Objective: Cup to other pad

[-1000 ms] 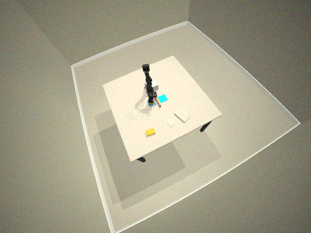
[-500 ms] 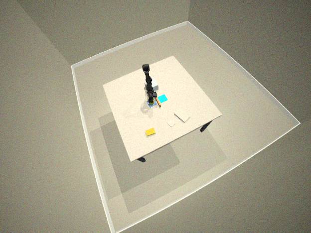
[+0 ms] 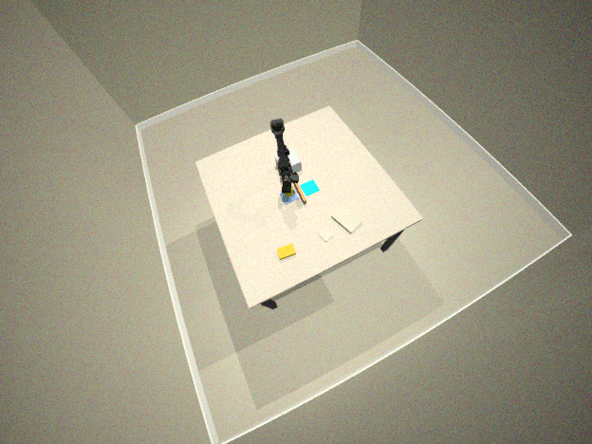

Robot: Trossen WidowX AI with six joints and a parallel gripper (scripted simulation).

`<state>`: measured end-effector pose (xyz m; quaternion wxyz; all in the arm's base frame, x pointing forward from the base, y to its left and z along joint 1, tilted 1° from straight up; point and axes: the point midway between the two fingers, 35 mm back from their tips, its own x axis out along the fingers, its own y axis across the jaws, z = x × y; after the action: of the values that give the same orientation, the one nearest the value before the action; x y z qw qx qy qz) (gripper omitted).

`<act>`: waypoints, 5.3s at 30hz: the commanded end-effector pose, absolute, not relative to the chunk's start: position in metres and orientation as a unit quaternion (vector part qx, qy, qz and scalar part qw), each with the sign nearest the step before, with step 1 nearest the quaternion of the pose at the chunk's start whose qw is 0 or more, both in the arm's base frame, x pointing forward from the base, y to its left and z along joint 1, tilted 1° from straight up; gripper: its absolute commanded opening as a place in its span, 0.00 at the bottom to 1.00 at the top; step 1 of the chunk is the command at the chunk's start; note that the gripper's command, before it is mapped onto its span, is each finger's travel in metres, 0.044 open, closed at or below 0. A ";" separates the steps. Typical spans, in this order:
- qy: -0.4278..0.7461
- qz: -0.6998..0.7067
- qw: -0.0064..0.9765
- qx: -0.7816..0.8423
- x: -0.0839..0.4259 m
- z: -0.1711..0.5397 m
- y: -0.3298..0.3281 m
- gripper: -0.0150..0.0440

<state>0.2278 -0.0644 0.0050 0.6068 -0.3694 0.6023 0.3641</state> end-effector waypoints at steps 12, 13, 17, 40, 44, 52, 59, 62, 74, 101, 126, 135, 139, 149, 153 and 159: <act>0.602 0.362 0.607 -0.373 0.227 0.049 -0.062 0.25; 0.602 0.362 0.607 -0.373 0.226 0.049 -0.062 0.25; 0.601 0.366 0.606 -0.372 0.226 0.044 -0.061 0.25; 0.601 0.365 0.606 -0.372 0.227 0.045 -0.048 0.25; 0.601 0.364 0.607 -0.372 0.228 0.045 -0.041 0.25; 0.601 0.364 0.607 -0.371 0.229 0.046 -0.028 0.25; 0.601 0.364 0.607 -0.371 0.230 0.047 -0.017 0.25; 0.601 0.364 0.608 -0.371 0.231 0.047 -0.012 0.25; 0.600 0.364 0.608 -0.370 0.232 0.047 0.009 0.25; 0.599 0.366 0.609 -0.369 0.232 0.048 0.055 0.25; 0.599 0.367 0.610 -0.367 0.231 0.050 0.101 0.25; 0.599 0.367 0.610 -0.367 0.231 0.042 0.102 0.25; 0.599 0.367 0.610 -0.367 0.231 0.036 0.103 0.25; 0.599 0.367 0.610 -0.367 0.233 0.020 0.103 0.25; 0.599 0.367 0.610 -0.367 0.233 0.013 0.104 0.25; 0.599 0.367 0.610 -0.367 0.233 0.004 0.104 0.25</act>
<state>0.2367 0.1049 0.0128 0.6132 -0.3705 0.5930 0.3675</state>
